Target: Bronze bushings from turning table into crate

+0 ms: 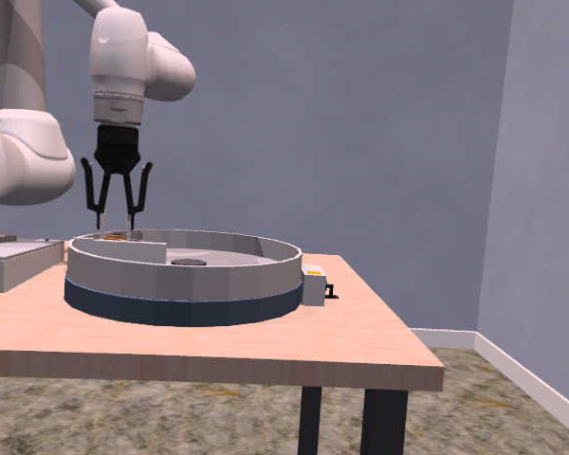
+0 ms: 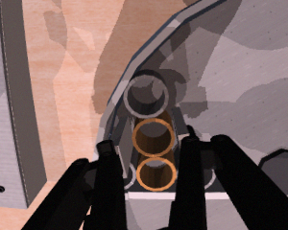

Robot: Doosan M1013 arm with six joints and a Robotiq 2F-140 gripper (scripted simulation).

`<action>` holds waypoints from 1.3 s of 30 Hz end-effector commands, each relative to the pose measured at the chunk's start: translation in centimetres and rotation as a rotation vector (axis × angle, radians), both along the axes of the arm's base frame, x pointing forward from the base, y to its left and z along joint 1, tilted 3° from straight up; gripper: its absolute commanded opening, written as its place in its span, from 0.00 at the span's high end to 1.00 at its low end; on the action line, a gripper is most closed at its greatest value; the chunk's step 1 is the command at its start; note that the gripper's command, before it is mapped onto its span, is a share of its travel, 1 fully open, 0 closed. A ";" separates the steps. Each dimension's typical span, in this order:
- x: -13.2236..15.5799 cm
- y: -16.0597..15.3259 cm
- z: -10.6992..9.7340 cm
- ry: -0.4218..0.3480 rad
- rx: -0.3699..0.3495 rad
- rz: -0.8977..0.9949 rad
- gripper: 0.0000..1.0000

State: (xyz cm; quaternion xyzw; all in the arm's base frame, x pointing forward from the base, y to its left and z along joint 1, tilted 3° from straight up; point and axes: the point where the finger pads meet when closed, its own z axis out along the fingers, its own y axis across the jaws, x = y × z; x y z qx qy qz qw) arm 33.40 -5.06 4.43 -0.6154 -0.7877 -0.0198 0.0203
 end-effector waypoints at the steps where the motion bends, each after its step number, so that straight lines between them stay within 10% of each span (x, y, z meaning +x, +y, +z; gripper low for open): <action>1: 0.0 0.0 0.0 0.000 0.000 0.000 0.72; 3: 0.0 0.0 0.0 0.000 0.000 0.000 0.72; 4: 0.0 0.0 0.0 0.000 0.000 0.000 1.00; 39: 0.0 0.0 0.0 0.000 0.000 0.000 1.00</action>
